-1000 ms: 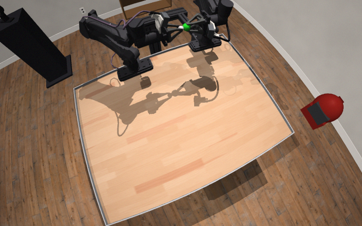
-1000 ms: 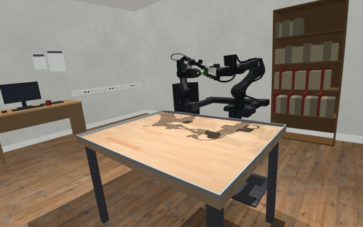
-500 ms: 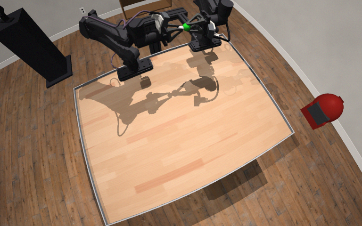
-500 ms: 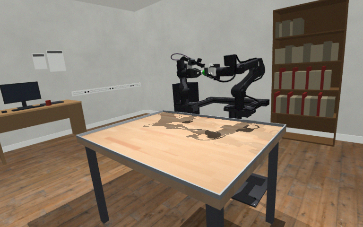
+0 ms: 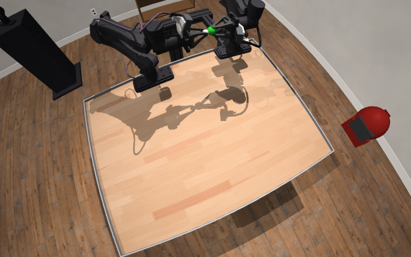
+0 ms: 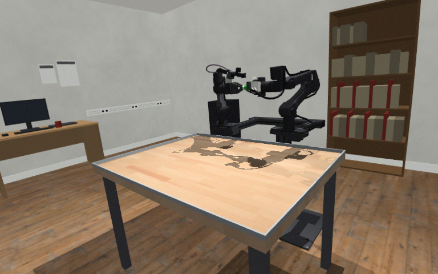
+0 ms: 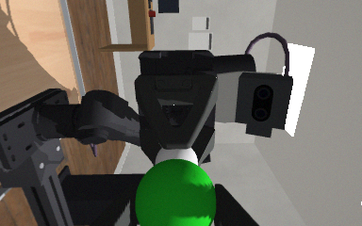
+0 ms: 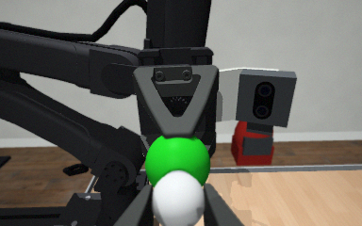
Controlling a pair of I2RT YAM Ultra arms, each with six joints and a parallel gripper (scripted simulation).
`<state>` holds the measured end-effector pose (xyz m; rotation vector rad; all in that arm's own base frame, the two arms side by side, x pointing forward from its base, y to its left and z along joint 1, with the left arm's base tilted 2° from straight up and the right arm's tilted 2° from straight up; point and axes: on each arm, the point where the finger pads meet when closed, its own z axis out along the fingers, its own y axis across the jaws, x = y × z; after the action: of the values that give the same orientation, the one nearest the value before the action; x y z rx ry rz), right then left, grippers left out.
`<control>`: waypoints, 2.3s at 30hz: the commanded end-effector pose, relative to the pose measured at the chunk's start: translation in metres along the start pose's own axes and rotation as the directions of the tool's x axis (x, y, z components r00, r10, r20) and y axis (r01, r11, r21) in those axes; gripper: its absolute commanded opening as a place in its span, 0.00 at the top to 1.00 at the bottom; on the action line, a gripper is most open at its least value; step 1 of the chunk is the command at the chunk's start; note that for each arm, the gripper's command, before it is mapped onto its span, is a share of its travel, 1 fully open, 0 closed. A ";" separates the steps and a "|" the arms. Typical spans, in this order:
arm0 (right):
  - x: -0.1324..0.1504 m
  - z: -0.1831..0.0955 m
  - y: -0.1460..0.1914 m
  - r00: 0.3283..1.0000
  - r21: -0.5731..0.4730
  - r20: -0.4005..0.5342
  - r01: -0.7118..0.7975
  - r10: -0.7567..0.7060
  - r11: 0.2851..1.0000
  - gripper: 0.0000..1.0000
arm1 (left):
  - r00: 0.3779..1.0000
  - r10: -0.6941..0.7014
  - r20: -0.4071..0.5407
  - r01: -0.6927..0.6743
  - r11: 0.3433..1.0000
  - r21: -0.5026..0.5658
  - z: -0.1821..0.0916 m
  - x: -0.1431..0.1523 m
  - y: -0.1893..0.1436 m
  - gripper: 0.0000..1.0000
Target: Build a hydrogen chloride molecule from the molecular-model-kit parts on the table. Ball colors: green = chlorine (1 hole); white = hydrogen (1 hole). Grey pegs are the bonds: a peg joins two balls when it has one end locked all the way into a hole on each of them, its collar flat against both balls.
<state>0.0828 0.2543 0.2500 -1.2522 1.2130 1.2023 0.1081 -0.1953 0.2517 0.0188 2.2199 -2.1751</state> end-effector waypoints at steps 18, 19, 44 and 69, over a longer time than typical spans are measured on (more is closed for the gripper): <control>-0.023 -0.001 0.000 0.998 0.007 0.042 0.055 -0.055 0.998 0.64 | 0.998 0.068 -0.001 -0.068 0.998 0.011 0.000 0.001 -0.013 1.00; -0.023 -0.001 0.000 0.998 0.007 0.042 0.055 -0.055 0.998 0.64 | 0.998 0.068 -0.001 -0.068 0.998 0.011 0.000 0.001 -0.013 1.00; -0.025 -0.007 0.001 0.999 -0.003 0.029 0.040 -0.040 0.999 0.64 | 0.998 0.068 -0.001 -0.068 0.998 0.011 0.000 0.001 -0.013 1.00; -0.059 -0.044 0.009 0.999 -0.003 0.020 0.048 -0.048 0.999 0.64 | 0.998 0.068 -0.001 -0.068 0.998 0.011 0.000 0.001 -0.013 1.00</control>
<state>0.0803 0.2127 0.2955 -1.2441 1.2106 1.2069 0.1075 -0.1956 0.2509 0.0178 2.2215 -2.1762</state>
